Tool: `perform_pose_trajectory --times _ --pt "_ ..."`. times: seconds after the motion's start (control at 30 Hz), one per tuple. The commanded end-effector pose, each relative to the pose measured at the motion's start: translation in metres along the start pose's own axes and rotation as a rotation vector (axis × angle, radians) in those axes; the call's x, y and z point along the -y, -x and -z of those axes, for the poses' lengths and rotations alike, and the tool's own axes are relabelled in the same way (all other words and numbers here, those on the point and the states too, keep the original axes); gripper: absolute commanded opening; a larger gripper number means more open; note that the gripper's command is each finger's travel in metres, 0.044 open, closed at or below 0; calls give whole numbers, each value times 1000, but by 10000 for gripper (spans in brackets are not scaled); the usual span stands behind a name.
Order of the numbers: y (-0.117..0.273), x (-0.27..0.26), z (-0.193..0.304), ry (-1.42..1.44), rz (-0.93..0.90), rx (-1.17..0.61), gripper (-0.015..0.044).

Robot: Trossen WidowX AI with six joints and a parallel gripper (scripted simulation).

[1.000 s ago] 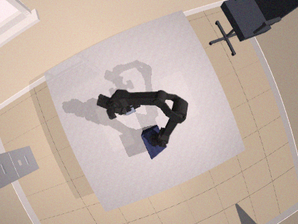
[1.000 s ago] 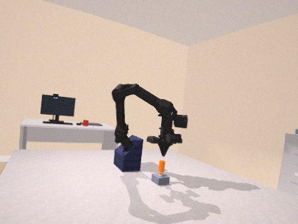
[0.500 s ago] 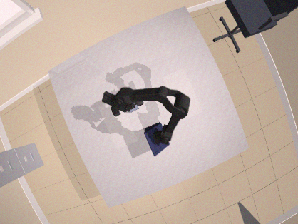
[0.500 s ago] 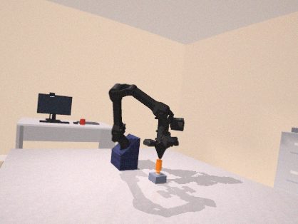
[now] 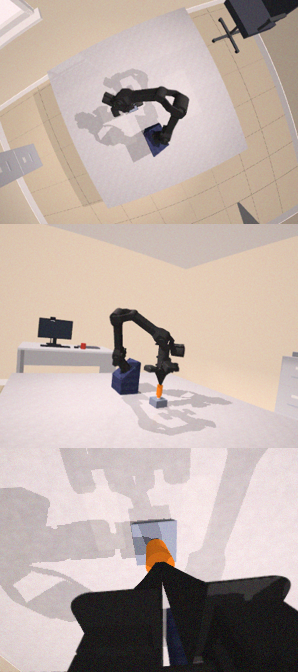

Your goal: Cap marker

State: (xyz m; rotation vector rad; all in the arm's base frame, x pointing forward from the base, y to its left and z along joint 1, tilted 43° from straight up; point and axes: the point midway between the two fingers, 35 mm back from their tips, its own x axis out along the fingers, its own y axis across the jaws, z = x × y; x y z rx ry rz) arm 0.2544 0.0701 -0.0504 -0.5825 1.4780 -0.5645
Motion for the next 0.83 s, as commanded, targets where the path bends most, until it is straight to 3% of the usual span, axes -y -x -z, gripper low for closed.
perform_pose_trajectory --times 0.0,0.17,0.33,0.8 --pt "20 -3 -3 -5 -7 3 0" --pt "87 -2 -1 -4 -7 1 0" --pt "89 -2 -1 -4 -7 1 0" --pt "89 -2 -1 -4 -7 1 368"
